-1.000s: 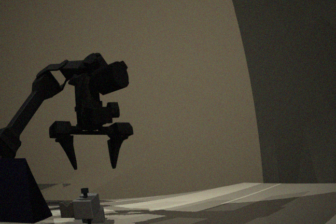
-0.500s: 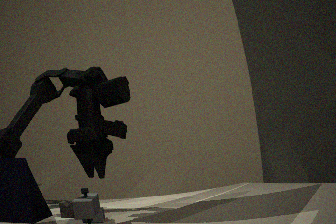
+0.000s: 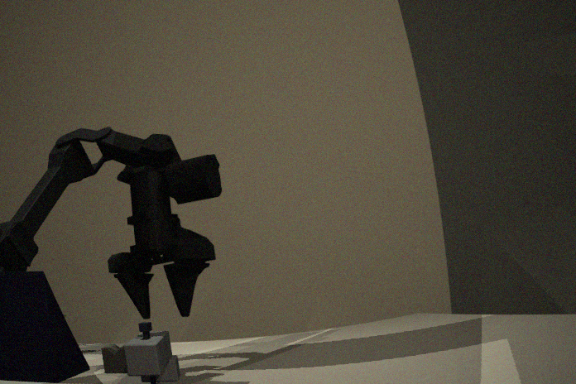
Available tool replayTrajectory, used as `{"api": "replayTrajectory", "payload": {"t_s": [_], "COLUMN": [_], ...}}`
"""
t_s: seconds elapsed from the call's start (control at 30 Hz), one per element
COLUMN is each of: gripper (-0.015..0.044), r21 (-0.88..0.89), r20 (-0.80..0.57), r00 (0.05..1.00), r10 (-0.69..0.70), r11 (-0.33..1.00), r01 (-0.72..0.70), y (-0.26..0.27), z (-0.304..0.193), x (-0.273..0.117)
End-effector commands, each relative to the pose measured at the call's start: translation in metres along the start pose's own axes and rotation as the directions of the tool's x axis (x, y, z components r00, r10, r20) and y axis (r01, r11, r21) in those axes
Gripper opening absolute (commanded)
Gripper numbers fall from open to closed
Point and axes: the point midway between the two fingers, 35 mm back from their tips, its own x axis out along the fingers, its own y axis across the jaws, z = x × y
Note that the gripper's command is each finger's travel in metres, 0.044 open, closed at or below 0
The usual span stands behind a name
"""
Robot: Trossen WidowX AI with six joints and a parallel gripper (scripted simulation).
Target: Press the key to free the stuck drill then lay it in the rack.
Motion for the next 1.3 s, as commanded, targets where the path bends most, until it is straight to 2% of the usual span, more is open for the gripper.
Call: {"api": "replayTrajectory", "payload": {"t_s": [0.0,0.83,1.27], "gripper": [0.0440,0.0440,0.0440], "r21": [-0.738,-0.738,-0.738], "r20": [0.010,0.010,0.010], "r00": [0.999,0.999,0.999], "r10": [0.036,0.036,0.036], "r11": [0.674,0.674,0.674], "r01": [-0.017,-0.017,-0.017], "y": [0.031,0.031,0.027], "z": [0.009,0.009,0.006], "x": [0.019,0.019,0.037]}}
